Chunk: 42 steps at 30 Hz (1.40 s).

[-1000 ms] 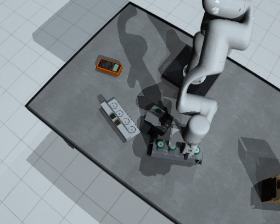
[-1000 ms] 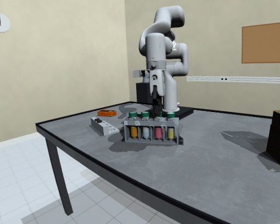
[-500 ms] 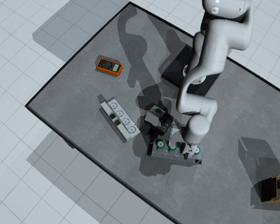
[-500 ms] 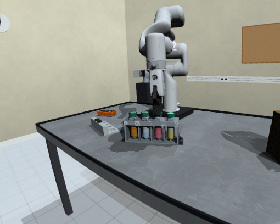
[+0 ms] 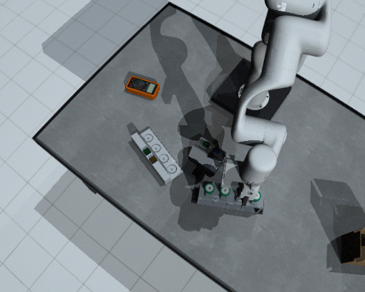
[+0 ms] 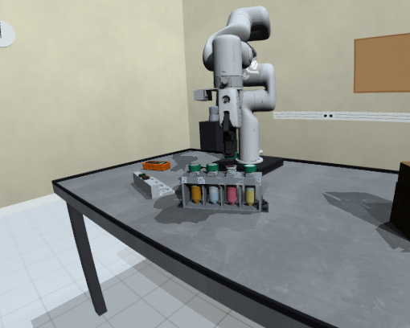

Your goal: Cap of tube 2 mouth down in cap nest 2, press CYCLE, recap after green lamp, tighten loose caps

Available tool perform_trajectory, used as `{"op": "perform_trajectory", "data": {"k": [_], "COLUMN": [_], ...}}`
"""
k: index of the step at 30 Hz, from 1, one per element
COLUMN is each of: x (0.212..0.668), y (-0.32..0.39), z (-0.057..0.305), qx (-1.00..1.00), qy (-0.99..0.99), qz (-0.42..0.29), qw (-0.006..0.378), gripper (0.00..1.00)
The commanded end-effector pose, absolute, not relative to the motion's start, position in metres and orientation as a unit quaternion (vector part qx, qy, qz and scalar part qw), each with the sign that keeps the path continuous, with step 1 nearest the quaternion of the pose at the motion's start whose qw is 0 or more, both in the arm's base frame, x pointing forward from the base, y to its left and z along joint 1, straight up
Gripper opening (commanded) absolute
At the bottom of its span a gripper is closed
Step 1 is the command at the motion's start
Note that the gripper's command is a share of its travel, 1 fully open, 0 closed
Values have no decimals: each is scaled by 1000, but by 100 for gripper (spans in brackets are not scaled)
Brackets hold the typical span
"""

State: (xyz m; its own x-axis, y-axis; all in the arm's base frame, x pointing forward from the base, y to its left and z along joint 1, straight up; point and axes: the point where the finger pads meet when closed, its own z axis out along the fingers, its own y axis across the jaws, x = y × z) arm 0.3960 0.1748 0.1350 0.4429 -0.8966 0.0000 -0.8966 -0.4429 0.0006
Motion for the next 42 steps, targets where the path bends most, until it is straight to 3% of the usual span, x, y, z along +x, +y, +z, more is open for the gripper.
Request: {"op": "perform_trajectory", "data": {"k": [1,17,42], "x": [398,404,416], "y": [167,86,-78], "z": [139,139,139], "qx": [871,989,989], "qy": [-492,-149,-149], "qz": [1,2,2], "qw": [-2,-1,1], "gripper": [0,0,0]}}
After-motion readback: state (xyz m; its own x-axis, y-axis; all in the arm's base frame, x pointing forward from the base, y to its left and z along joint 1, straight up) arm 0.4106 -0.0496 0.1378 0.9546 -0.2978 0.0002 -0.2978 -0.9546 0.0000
